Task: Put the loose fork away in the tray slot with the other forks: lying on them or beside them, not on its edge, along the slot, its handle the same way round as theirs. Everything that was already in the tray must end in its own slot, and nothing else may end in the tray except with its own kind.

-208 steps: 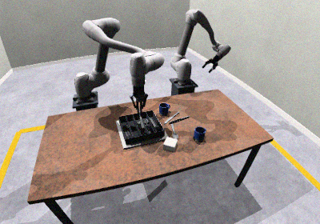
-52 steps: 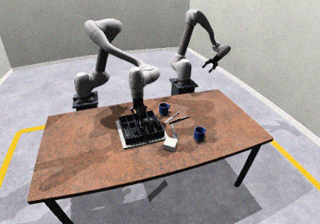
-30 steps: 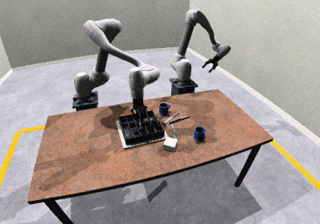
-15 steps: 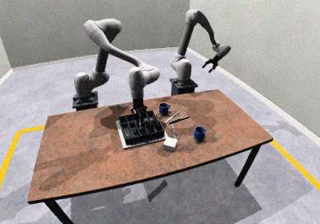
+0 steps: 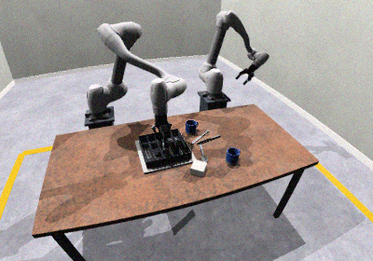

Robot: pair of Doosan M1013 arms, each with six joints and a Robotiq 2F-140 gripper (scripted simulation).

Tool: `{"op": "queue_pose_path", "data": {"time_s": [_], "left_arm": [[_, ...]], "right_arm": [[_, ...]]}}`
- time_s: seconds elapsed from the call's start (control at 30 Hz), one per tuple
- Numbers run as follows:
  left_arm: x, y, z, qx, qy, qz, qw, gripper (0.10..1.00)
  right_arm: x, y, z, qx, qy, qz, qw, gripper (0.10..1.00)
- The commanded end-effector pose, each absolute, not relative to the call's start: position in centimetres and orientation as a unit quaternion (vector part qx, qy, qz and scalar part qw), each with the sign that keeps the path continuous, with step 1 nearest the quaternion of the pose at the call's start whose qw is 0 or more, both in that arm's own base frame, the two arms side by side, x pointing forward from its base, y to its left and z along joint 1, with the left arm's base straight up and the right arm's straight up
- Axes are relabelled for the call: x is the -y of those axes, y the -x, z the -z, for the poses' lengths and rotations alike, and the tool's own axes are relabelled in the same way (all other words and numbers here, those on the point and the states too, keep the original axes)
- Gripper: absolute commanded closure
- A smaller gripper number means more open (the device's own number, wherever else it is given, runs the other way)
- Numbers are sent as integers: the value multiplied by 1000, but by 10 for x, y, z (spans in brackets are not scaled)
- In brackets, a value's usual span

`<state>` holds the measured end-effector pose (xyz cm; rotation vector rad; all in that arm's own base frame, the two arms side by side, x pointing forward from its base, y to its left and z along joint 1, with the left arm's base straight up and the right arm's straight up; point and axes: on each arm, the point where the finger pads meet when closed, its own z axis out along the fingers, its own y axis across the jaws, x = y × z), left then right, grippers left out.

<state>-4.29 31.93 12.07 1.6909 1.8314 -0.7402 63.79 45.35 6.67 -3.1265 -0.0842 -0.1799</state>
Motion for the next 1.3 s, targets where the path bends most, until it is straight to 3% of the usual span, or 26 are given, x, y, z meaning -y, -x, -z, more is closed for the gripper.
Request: {"op": "queue_pose_path", "data": {"time_s": [0.0, 0.43, 1.27], "left_arm": [[-320, 43, -121, -679, -627, 274, 267, 98], [-320, 43, -121, -679, -627, 274, 267, 98], [-320, 43, -121, -679, -627, 274, 267, 98]], "right_arm": [[-454, -638, -68, 27, 998, 58, 5, 879], [-454, -638, -79, 27, 998, 58, 5, 879], [-454, -638, -169, 27, 998, 58, 5, 879]]}}
